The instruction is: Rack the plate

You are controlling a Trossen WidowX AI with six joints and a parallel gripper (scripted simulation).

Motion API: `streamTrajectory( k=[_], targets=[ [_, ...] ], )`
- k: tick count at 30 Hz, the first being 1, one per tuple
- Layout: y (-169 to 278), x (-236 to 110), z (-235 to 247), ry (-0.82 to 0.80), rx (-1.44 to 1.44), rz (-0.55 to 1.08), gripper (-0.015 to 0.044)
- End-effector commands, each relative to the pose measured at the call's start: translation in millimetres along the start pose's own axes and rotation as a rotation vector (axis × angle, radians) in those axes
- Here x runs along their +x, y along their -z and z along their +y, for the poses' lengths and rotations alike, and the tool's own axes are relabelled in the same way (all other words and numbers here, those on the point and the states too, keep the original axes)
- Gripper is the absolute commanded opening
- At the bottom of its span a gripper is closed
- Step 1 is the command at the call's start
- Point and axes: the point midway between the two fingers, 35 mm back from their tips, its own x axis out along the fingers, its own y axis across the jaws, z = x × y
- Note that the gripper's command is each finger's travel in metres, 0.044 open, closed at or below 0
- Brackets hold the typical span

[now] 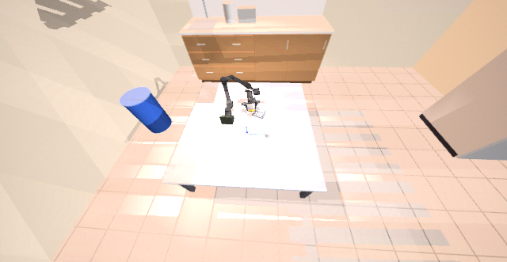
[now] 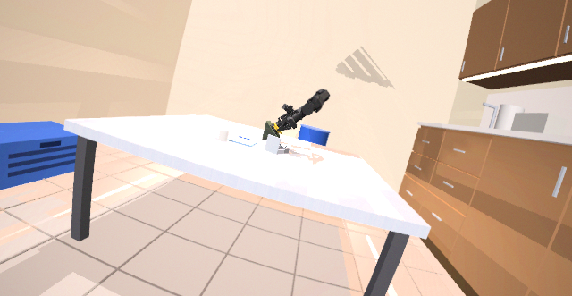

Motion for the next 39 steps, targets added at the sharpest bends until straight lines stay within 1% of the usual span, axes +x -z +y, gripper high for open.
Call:
streamTrajectory(
  k=[1, 18, 31, 39],
  targets=[
    [1.9, 4.9, 1.9, -0.050, -0.068, -0.087, 0.0000],
    [17.0, 14.3, 14.6, -0.264, -0.265, -0.369, 0.0000],
    [31.5, 10.7, 17.3, -0.445, -0.372, -0.547, 0.0000],
    [41.3, 3.8, 15.3, -0.574, -0.390, -0.638, 0.0000]
  ],
)
